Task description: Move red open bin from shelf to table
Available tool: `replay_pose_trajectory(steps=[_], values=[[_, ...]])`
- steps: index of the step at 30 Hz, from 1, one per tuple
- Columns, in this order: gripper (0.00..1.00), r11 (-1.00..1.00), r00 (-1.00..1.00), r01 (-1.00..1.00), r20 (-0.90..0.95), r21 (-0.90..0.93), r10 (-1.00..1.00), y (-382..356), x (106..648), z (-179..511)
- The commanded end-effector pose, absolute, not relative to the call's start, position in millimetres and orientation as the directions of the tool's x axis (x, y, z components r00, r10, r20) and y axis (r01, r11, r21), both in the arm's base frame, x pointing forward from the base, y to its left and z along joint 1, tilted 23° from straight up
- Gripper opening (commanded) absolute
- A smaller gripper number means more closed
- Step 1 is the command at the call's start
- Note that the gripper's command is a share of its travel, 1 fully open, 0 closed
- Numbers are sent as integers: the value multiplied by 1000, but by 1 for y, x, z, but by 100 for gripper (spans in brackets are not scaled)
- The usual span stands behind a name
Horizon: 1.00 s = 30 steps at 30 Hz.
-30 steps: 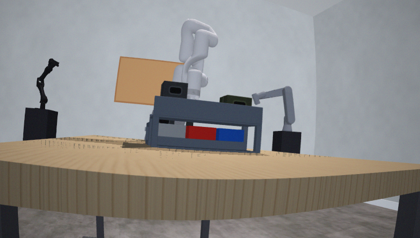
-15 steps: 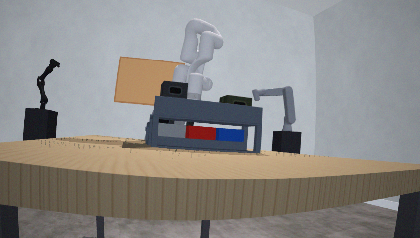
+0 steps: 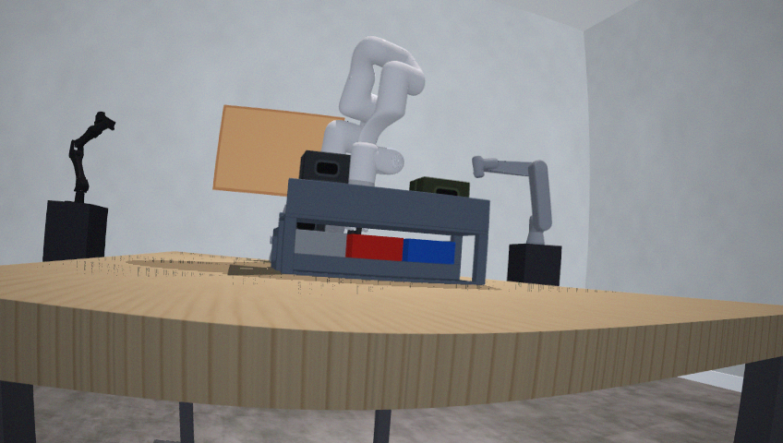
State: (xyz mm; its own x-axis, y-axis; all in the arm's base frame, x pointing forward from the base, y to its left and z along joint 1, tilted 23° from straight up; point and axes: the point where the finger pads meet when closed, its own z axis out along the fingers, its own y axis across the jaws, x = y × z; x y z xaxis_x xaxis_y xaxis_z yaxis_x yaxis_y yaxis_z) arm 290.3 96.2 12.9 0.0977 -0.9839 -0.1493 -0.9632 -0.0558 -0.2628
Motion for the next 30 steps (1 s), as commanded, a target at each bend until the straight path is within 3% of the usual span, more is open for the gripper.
replay_pose_trajectory(steps=[1, 7, 30], values=[[0, -43, 113, -936, -182, -350, -977, 96, 291, 12], [0, -51, 104, -955, -168, -293, -980, 97, 293, 9], [0, -43, 113, -936, -182, -349, -977, 102, 301, -17]])
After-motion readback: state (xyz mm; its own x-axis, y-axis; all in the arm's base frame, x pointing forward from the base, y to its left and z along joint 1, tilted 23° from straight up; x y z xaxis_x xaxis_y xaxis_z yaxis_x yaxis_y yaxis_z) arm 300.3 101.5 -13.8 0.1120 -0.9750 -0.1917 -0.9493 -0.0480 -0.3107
